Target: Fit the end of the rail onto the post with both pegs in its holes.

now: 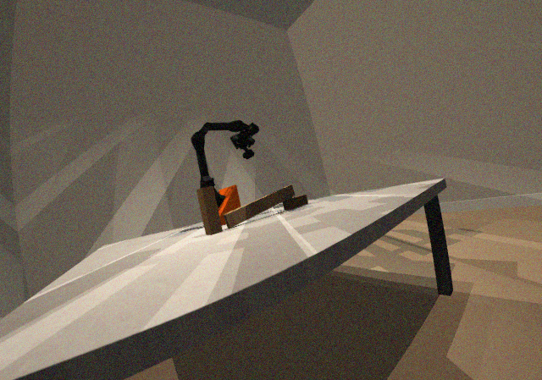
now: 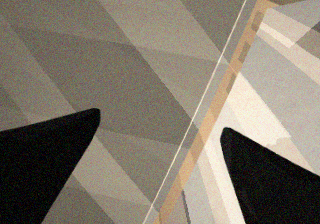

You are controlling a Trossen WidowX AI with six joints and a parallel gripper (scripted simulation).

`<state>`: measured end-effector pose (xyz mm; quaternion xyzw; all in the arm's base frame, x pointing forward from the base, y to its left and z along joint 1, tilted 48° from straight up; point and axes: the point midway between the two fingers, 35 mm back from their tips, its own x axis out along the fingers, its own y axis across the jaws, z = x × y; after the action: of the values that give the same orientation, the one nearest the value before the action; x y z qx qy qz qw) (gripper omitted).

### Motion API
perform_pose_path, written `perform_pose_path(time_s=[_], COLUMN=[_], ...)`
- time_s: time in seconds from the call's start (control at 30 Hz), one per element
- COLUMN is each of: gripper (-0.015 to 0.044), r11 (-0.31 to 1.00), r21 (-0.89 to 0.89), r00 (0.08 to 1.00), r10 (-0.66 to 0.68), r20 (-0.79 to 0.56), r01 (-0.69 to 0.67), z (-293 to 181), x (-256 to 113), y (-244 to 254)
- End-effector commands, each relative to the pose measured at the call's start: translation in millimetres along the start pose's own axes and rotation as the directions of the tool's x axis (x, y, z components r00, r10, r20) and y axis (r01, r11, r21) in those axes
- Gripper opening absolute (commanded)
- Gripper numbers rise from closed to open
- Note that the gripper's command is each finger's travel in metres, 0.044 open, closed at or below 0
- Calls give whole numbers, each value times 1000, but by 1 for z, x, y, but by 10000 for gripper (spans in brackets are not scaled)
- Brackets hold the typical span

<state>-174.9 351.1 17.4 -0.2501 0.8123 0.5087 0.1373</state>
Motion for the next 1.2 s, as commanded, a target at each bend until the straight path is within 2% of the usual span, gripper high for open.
perform_pose_path(time_s=[0.0,0.13,0.3,0.57,0.7,0.87,1.0,1.17], gripper=[426,440,440,440,440,440,440,440], r11=[1000,986,918,717,602,482,431,435], r21=[-4,-76,-126,-122,-124,-154,-202,-263], r00=[1000,984,911,721,614,491,408,339], r10=[-6,-137,-342,-648,-770,-871,-901,-877], r20=[6,114,230,246,174,19,-144,-340], r01=[6,146,376,686,789,862,880,861], z=[0,5,-5,-60,-105,-174,-237,-308], x=[-2,-45,-109,-200,-237,-272,-290,-297], y=[-2,-42,-104,-203,-247,-291,-315,-328])
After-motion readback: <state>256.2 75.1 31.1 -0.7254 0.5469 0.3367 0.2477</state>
